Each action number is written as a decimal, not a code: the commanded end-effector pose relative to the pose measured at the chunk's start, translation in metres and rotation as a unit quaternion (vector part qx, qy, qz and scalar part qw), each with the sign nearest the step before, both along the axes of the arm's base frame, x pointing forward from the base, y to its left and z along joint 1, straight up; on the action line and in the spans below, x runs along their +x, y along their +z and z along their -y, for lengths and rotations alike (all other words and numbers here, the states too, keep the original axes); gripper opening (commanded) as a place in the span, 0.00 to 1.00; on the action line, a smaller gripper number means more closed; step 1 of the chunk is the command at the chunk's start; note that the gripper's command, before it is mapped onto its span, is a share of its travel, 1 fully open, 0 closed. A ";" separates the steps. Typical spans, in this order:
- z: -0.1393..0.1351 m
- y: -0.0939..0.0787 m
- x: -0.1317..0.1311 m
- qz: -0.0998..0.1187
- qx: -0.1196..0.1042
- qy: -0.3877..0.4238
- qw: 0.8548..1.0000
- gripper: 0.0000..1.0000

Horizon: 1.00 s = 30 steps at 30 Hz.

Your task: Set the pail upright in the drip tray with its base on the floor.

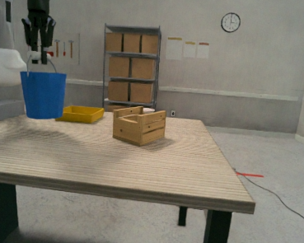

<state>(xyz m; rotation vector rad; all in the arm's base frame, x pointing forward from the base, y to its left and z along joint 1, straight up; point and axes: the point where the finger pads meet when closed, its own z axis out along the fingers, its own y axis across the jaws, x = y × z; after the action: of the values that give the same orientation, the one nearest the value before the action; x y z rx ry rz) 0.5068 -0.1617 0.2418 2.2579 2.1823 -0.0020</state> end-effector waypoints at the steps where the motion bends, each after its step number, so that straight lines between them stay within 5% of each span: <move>1: -0.003 0.009 0.002 0.002 0.001 0.001 1.000 0.10; 30: -0.003 0.017 0.002 0.001 0.001 0.001 1.000 0.10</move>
<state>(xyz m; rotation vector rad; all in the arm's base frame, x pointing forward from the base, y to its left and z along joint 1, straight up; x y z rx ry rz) 0.5068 -0.1617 0.2531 2.2588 2.1831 -0.0029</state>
